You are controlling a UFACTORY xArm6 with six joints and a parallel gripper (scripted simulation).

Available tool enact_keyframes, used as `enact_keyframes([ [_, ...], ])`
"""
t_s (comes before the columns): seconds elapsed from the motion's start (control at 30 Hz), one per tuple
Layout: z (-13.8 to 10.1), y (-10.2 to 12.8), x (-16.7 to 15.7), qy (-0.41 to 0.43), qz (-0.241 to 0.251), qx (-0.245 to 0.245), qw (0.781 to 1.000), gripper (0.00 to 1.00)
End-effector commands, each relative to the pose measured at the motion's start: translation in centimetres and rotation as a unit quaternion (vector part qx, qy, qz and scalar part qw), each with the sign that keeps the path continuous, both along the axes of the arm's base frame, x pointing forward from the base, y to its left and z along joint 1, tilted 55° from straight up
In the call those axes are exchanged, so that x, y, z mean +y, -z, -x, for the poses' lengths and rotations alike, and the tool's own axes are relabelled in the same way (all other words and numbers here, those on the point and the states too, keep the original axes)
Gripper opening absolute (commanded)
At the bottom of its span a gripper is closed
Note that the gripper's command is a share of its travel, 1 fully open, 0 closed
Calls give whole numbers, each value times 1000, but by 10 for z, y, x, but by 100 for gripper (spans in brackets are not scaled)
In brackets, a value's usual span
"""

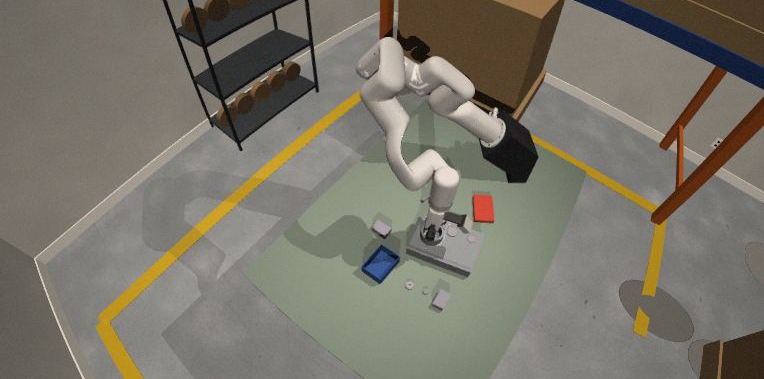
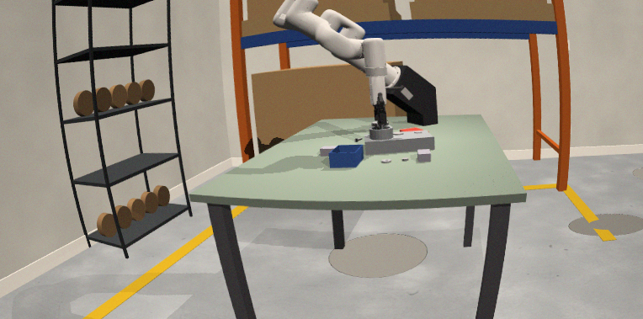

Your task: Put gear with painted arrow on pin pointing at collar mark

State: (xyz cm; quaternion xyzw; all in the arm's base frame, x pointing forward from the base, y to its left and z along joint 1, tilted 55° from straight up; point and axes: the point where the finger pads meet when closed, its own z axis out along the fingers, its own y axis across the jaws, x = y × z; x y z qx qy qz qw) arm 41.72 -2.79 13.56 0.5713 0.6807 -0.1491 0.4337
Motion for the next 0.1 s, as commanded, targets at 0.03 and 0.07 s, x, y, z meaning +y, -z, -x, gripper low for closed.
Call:
enact_keyframes([
  [0.03, -1, -1, 1, -1, 0, -1, 1000, 100],
  [0.07, -1, -1, 1, -1, 0, -1, 1000, 100],
])
